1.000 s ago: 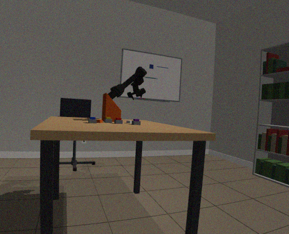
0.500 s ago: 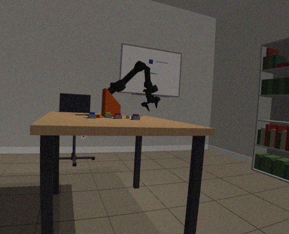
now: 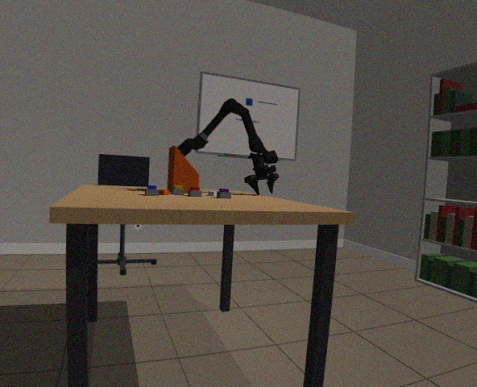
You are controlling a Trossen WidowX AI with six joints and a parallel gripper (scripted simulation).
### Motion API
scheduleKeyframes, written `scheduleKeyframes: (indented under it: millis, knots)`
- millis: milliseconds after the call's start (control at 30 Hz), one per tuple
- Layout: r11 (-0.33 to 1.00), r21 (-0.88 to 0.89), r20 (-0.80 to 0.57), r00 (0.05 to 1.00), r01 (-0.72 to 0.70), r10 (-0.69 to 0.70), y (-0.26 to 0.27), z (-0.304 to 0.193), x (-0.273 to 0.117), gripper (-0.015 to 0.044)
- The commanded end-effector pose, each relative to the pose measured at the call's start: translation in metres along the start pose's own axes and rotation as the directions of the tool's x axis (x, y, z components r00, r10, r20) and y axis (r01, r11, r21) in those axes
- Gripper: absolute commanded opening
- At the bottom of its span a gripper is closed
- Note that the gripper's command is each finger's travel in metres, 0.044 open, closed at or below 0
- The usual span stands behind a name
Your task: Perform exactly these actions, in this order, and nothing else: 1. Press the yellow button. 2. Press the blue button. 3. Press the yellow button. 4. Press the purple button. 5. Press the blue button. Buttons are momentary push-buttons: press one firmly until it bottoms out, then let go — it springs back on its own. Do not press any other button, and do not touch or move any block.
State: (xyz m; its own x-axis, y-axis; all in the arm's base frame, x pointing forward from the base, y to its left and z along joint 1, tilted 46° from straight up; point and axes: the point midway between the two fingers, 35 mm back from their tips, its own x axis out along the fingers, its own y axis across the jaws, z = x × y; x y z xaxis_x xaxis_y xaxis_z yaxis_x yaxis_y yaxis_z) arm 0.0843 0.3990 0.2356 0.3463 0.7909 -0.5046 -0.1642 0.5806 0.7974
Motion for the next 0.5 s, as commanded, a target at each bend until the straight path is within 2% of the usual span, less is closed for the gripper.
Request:
scheduleKeyframes:
  millis: [0, 233, 467]
  knots:
    - [0.991, -0.060, 0.053, 0.992, 0.121, -0.118, -0.046, 0.049, 0.007, 0.0400]
    - [0.938, -0.156, 0.060, 0.951, 0.309, -0.303, -0.119, 0.100, 0.012, 0.0400]
    - [0.850, -0.220, 0.007, 0.872, 0.479, -0.490, -0.211, 0.143, 0.006, 0.0400]
